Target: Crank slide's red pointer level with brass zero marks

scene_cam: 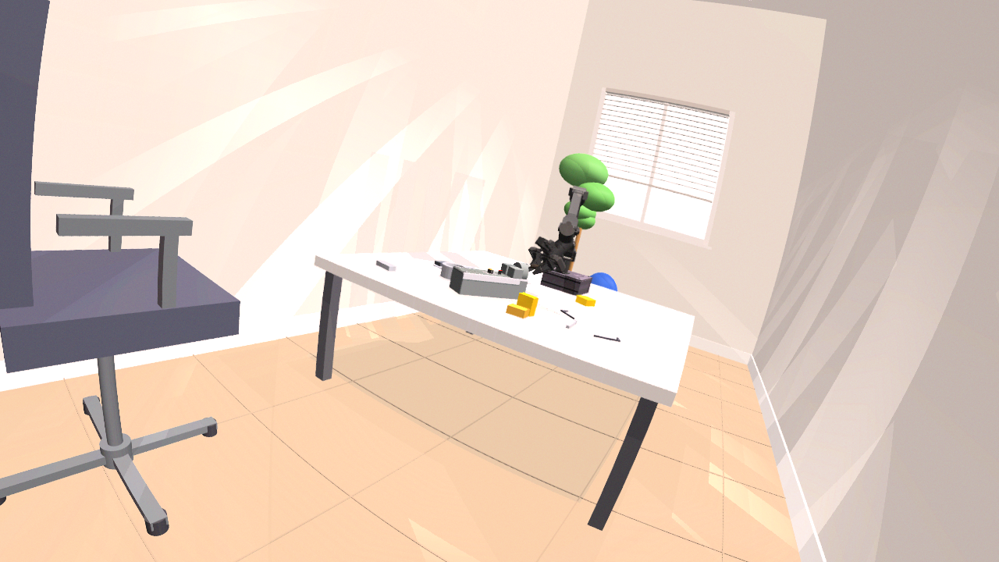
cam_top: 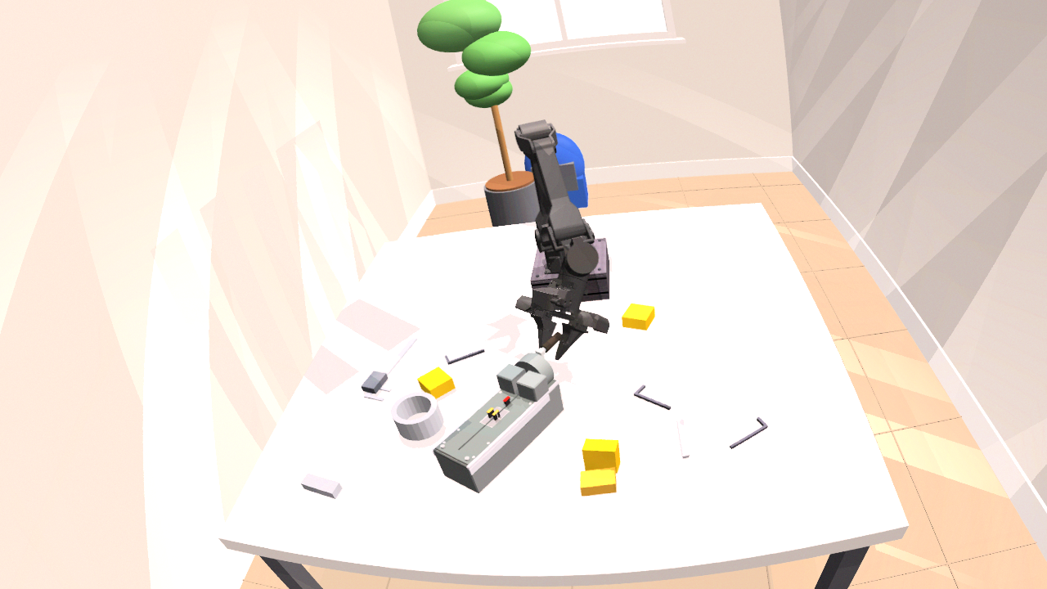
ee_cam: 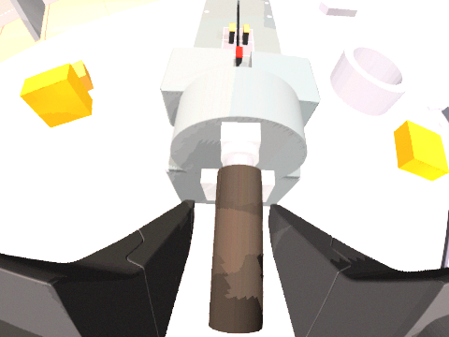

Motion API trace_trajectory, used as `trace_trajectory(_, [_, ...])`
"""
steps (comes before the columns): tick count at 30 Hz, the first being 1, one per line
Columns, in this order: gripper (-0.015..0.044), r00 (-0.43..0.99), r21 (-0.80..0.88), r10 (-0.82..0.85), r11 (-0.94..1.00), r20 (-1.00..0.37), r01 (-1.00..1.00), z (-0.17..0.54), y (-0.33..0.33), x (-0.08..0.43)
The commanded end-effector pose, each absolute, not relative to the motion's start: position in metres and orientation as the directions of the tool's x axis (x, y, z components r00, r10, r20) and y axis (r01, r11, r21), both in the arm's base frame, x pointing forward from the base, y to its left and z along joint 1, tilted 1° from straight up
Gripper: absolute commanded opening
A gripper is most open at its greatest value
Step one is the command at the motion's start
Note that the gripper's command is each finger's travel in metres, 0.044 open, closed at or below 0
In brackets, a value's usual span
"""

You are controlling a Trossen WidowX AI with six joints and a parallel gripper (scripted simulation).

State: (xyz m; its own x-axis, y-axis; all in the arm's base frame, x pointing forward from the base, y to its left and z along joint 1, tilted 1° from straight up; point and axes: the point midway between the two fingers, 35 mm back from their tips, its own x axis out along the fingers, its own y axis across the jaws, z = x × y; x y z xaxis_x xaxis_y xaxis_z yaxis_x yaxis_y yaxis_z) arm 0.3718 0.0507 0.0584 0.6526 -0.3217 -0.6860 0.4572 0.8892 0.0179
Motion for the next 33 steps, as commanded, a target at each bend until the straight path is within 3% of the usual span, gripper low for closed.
trace_trajectory(1, [0.0072,0.653,0.018,-0.325,0.888,-0.684,0.460,0.059,0.050,0.372])
trace_trajectory(4, [0.0000,0.653,0.018,-0.325,0.888,-0.684,0.460,0.059,0.050,0.372])
trace_trajectory(33, [0.0000,0.653,0.016,-0.326,0.888,-0.684,0.460,0.048,0.027,0.360])
